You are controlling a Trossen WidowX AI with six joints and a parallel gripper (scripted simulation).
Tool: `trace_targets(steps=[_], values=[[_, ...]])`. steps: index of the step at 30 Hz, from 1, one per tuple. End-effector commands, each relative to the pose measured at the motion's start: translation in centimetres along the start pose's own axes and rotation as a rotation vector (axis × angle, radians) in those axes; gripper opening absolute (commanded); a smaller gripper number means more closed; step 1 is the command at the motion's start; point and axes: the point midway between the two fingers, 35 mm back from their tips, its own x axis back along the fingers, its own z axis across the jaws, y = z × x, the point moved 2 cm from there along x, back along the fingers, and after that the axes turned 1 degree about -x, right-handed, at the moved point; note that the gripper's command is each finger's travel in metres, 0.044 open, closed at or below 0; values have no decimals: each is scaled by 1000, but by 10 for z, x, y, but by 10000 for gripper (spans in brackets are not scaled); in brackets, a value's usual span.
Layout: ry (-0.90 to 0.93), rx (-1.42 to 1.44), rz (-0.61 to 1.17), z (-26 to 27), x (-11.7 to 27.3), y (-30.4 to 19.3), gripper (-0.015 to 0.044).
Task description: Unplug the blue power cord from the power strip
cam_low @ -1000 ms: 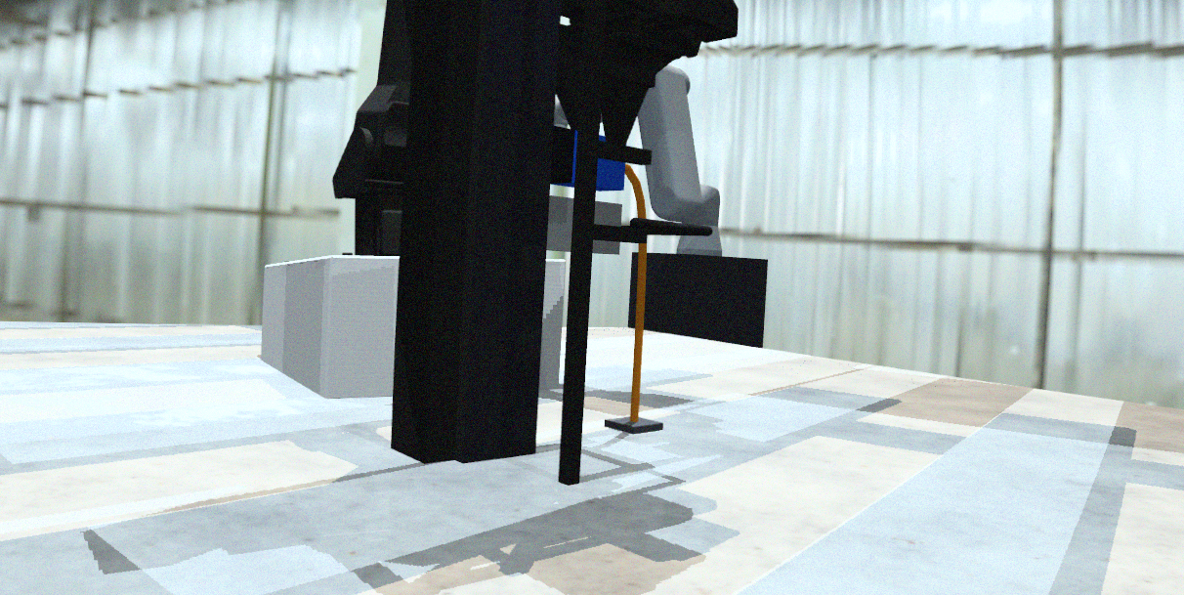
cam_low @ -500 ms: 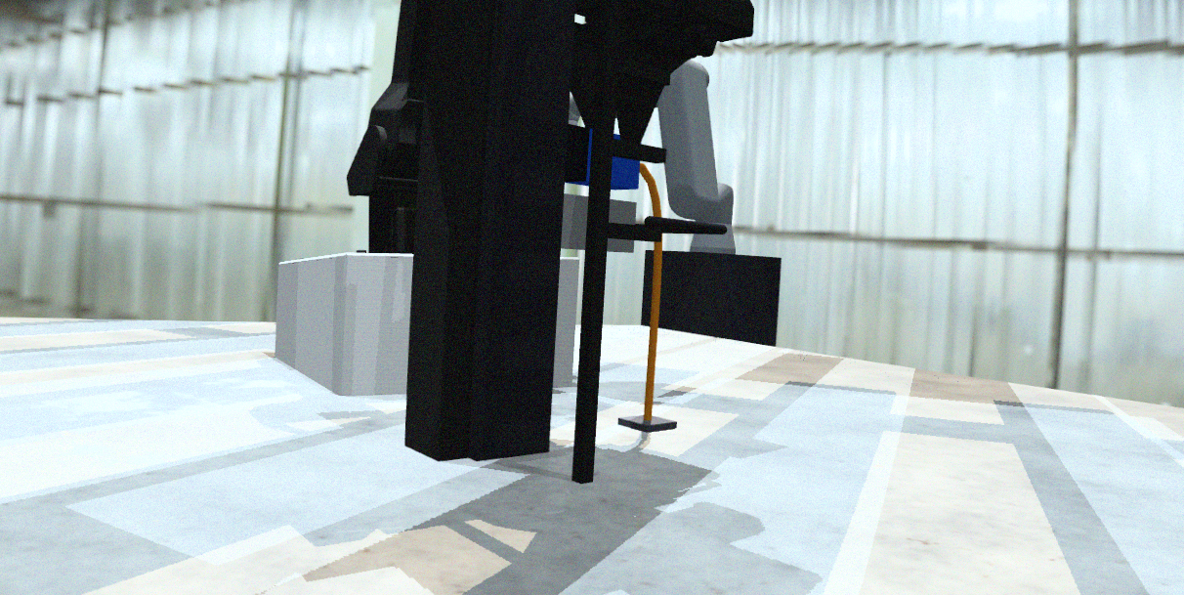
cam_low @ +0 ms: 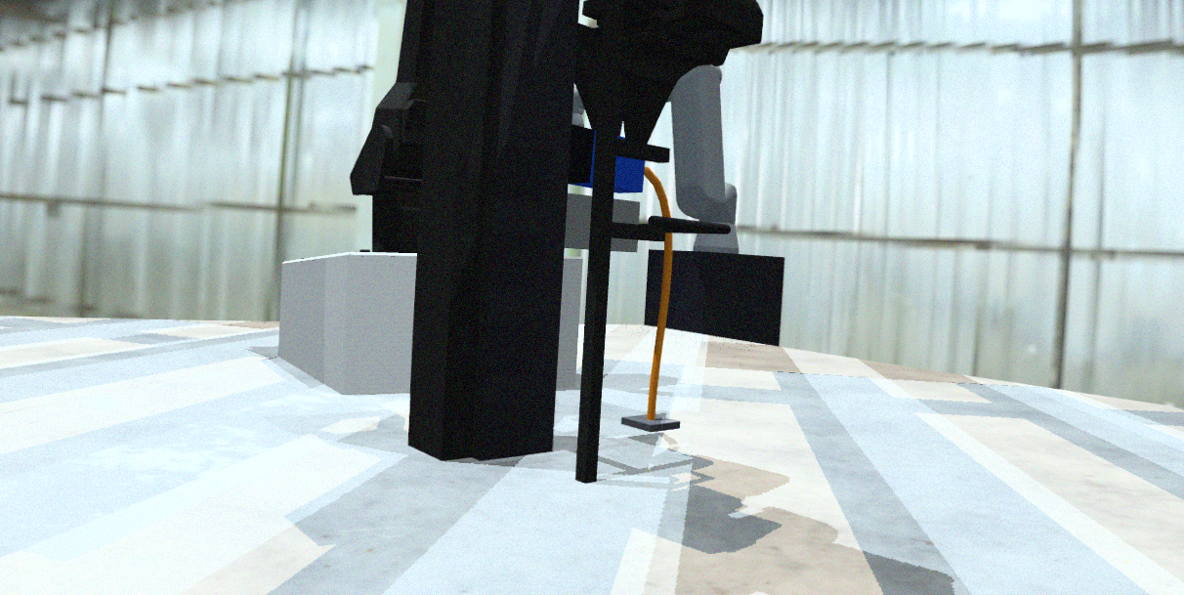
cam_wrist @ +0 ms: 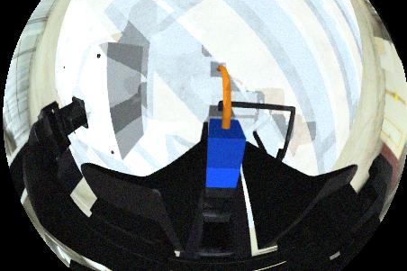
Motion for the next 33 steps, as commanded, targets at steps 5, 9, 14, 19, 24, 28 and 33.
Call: trace_targets(steps=[5,9,14,19,24,28,33], values=[[-5,31,-66,1,7,37,0],[-5,31,-66,2,8,43,0],[-4,33,-65,4,7,44,53],[-3,34,-64,6,4,38,184],[-3,34,-64,6,4,38,315],[-3,34,-64,5,6,44,420],[-3,34,-68,8,18,88,440]])
